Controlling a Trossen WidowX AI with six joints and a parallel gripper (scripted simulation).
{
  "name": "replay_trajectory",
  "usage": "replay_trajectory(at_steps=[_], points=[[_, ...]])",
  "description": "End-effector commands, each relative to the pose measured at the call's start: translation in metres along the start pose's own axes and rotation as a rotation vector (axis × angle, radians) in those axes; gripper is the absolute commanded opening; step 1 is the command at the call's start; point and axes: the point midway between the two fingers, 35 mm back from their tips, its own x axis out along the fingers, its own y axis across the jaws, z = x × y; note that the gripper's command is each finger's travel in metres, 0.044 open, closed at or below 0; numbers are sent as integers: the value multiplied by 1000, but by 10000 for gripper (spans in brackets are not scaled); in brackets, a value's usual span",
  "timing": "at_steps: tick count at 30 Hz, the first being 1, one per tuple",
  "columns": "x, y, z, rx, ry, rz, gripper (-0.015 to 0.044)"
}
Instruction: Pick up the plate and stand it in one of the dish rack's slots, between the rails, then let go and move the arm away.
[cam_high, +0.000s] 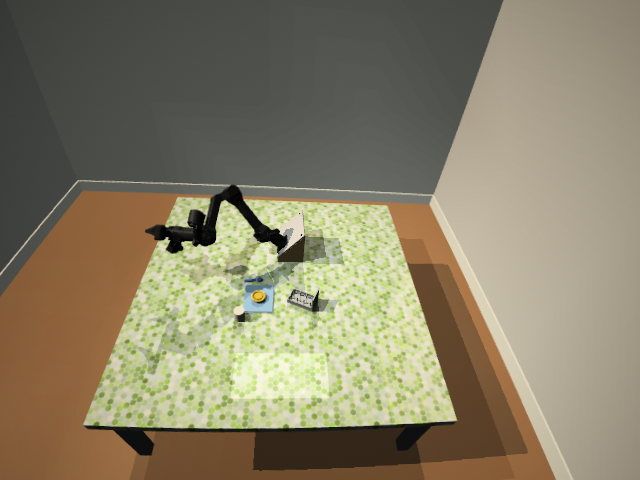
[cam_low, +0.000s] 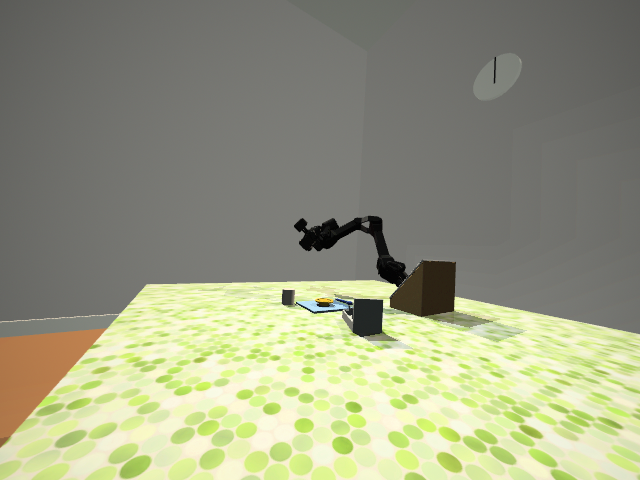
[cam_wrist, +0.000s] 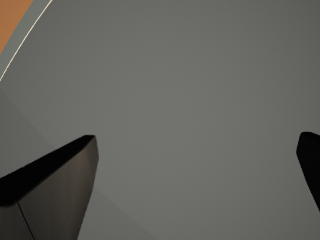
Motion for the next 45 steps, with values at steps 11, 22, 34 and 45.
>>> replay_trajectory(at_steps=[11,22,34,45], points=[[-9,-19,42,-254,-145,-69,400],[-28,-38,89,-548,-294,-185,400],[-59,-54,136,-867,-428,-353,400],[-95,-64,174,-1151,-521,-549,400]])
